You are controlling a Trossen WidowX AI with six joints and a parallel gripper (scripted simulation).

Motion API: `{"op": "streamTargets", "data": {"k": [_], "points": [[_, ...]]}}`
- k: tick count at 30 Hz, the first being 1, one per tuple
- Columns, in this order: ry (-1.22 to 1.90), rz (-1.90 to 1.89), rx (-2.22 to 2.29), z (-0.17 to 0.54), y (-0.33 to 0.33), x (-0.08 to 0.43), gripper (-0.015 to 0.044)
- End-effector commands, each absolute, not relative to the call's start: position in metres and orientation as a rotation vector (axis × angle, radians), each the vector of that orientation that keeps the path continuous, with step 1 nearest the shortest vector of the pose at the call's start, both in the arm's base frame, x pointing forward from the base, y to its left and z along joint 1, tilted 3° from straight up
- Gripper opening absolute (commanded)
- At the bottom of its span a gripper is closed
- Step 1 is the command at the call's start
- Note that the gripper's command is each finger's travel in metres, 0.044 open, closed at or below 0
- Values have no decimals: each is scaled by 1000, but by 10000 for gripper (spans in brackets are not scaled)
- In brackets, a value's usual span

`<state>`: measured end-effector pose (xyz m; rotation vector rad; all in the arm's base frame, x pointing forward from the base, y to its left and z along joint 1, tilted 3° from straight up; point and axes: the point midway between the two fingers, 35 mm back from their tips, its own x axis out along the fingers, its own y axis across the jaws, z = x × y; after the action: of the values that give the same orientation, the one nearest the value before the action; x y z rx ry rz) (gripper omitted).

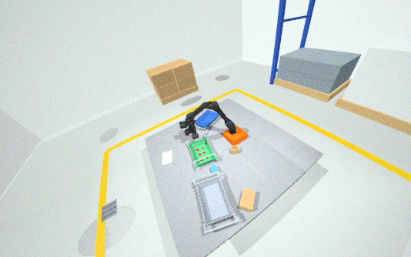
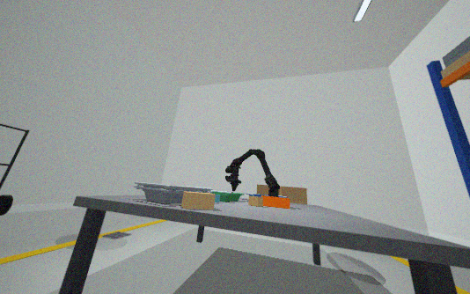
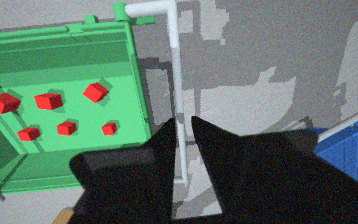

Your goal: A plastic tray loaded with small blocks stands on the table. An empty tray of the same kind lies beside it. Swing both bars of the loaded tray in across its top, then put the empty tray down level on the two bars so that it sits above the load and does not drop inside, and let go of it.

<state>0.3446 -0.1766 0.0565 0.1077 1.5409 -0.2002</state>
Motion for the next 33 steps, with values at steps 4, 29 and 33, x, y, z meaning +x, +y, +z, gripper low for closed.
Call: {"op": "streamTargets", "data": {"k": [4,29,33], "points": [[1557,-190,110,22,-176,341,82],[1557,-187,113,54,-132,350,82],[1557,-186,114,47,-116,353,82]]}}
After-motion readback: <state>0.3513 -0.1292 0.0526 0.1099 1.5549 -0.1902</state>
